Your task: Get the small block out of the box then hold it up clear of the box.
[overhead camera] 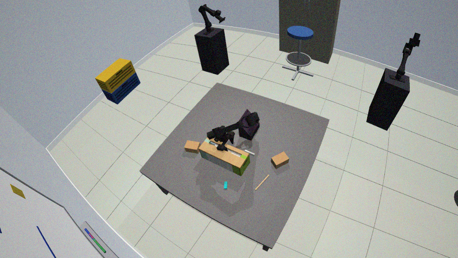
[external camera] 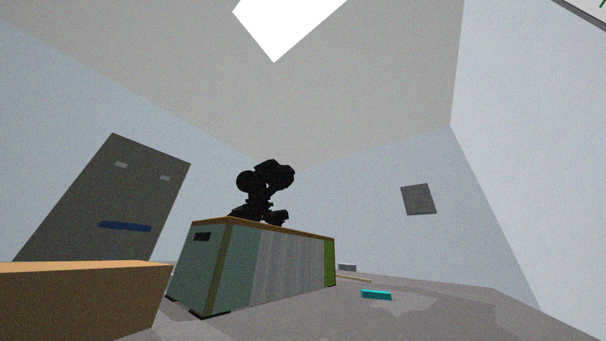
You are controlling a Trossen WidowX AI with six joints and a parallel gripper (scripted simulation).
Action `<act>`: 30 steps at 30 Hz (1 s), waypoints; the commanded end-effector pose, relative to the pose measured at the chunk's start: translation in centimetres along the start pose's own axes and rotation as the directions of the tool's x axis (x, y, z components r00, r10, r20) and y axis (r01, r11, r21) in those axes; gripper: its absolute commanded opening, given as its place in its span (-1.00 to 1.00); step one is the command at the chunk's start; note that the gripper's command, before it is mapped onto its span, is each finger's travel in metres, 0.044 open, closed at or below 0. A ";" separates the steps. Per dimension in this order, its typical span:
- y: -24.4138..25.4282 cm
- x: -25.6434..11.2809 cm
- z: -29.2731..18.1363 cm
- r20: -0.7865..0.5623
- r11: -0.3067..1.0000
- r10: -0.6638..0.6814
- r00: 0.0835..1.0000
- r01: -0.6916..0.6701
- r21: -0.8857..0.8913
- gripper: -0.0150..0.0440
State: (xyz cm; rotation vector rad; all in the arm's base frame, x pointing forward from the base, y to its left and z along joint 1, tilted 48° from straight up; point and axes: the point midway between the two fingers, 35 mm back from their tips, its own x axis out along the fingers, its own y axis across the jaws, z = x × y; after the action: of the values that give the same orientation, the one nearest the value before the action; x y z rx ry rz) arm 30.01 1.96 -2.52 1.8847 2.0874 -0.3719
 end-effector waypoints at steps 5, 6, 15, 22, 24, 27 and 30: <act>0.0 0.2 -0.9 0.000 1.000 0.005 1.000 -0.005 0.001 0.86; 0.0 0.2 -1.0 0.000 1.000 0.005 1.000 -0.005 0.001 0.86; 0.0 0.5 -1.9 -0.001 1.000 0.005 1.000 -0.005 0.001 0.86; 0.0 0.4 -1.6 0.000 1.000 0.005 1.000 -0.005 0.001 0.86; 0.0 0.3 -1.2 0.000 1.000 0.005 1.000 -0.005 0.001 0.86; 0.0 0.3 -1.1 0.000 1.000 0.005 1.000 -0.005 0.001 0.86; 0.0 0.3 -1.1 0.000 1.000 0.005 1.000 -0.005 0.001 0.86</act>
State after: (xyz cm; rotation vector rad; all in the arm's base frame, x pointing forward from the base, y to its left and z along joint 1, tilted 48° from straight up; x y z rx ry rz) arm 29.87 2.82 -1.47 1.8969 2.0843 -0.3741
